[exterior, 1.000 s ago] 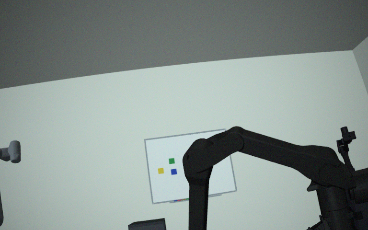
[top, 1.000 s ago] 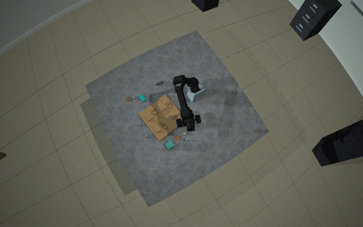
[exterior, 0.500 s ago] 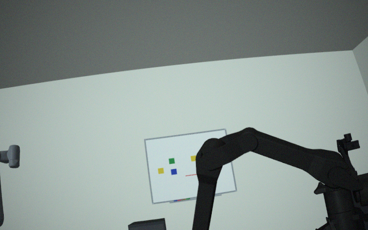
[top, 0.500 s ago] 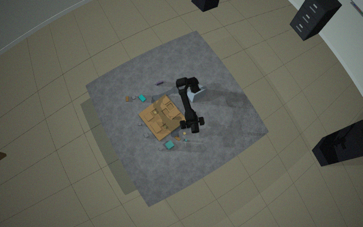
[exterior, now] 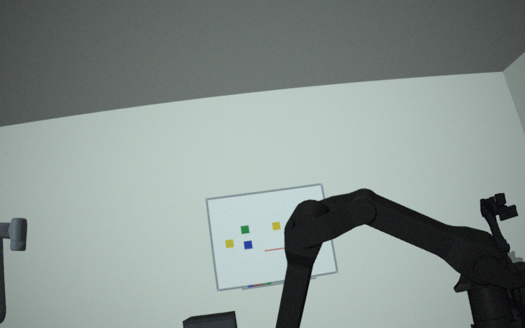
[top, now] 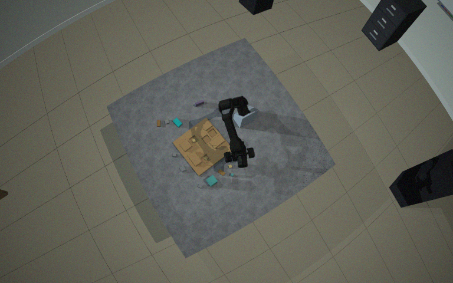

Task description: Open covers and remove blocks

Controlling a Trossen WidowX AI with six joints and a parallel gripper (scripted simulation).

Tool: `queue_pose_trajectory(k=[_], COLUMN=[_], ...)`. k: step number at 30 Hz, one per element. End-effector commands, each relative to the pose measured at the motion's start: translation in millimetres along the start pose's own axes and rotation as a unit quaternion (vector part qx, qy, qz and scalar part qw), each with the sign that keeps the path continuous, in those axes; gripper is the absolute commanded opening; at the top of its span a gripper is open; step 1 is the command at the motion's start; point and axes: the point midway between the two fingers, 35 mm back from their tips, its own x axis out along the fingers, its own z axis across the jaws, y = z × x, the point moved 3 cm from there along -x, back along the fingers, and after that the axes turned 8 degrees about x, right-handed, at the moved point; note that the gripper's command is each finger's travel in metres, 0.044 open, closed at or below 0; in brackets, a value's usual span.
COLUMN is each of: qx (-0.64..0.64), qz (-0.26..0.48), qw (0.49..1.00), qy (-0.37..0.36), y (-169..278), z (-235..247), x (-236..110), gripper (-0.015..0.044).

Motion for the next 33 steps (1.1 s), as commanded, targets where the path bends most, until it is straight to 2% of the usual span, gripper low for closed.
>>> queue_pose_trajectory(k=[1,33], qx=[-0.004,-0.003], qz=[-0.005,-0.006], qw=[1.000,1.000], qy=[-0.002,-0.003], y=[-2.0,-4.8], z=[-0.2,0.0], x=[10.7,63.5], gripper=[0.0080,0.0080])
